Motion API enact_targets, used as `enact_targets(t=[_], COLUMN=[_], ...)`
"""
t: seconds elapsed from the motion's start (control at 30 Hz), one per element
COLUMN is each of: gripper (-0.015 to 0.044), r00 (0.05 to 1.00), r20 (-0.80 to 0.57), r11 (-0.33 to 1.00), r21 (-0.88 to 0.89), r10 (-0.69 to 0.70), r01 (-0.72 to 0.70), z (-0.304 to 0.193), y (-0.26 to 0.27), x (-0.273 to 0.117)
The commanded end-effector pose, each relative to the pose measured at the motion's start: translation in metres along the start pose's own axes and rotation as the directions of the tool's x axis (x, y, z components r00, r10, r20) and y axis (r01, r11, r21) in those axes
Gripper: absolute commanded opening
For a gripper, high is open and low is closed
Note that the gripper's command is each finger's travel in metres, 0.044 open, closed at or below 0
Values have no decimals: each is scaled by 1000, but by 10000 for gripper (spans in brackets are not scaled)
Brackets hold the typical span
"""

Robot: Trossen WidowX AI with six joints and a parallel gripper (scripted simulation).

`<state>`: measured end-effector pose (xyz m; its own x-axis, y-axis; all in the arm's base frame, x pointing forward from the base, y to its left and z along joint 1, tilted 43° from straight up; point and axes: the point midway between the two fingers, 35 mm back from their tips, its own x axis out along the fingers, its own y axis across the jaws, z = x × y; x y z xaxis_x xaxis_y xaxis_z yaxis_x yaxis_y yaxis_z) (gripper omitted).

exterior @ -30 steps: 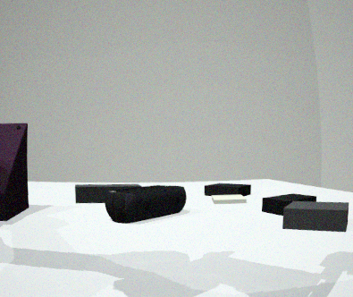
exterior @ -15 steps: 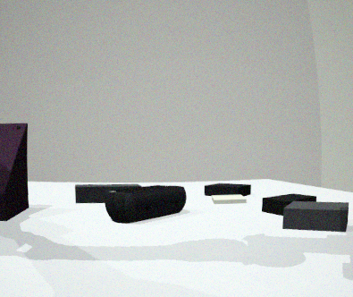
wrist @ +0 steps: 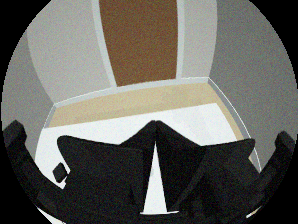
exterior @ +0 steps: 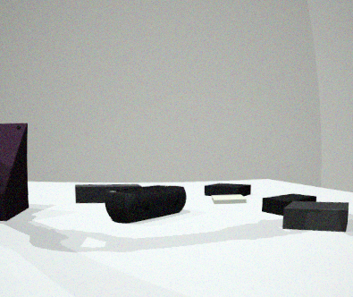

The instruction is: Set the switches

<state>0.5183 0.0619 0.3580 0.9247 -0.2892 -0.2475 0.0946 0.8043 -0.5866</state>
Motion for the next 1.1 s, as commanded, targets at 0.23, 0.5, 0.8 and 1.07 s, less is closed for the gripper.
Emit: enact_targets(t=[0.23, 0.5, 0.8, 1.07], gripper=[0, 0, 0, 0], r00=[865, 555, 268, 269], r20=[-456, -809, -960, -960], r11=[927, 771, 637, 637], r21=[-191, -222, -156, -156], r10=[207, 196, 84, 84], r01=[-322, -596, -755, -755], z=[-134, -252, -321, -323], y=[110, 165, 181, 180], x=[35, 13, -24, -23])
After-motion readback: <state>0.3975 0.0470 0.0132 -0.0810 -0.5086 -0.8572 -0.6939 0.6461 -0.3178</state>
